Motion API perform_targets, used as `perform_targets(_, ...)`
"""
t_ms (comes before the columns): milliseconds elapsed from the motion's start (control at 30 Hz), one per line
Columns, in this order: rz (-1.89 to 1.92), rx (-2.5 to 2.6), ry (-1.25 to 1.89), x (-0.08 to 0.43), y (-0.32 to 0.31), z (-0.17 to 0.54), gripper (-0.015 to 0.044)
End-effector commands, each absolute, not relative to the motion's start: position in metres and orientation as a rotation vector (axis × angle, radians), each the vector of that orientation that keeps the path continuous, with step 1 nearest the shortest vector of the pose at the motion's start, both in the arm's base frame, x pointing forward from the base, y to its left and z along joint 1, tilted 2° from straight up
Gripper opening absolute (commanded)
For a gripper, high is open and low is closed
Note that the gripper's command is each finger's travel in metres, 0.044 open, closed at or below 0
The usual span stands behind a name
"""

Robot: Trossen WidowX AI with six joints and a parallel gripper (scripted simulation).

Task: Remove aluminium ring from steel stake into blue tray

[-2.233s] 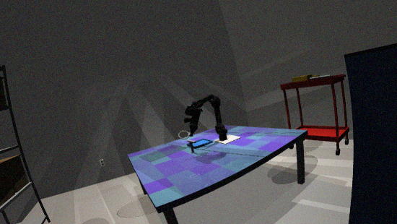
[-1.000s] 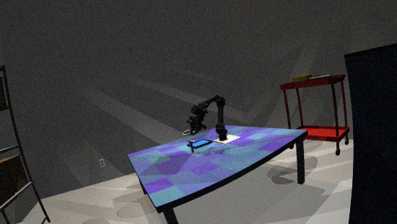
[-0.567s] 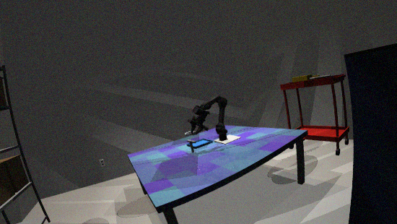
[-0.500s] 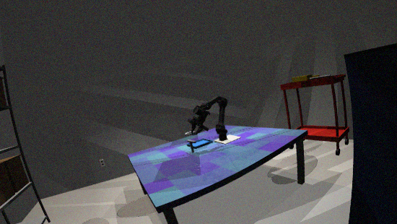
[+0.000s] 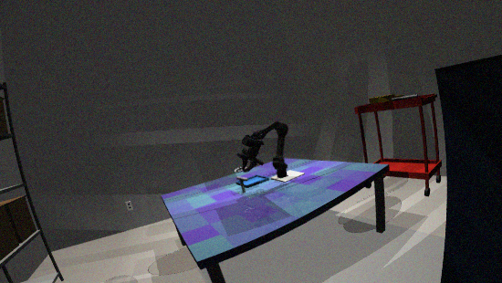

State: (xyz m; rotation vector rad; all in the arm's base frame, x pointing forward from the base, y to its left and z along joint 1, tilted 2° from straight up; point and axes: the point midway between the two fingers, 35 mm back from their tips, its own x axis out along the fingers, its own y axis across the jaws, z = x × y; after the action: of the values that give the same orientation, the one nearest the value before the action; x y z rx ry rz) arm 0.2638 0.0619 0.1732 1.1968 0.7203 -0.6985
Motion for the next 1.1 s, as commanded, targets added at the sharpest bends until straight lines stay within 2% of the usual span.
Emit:
perform_targets(0,-0.685,1.133,0.778,0.264,0.058,0.171,0.0)
perform_targets(1067,-0.465,0.749,1.222,0.251,0.029,0.15,0.0)
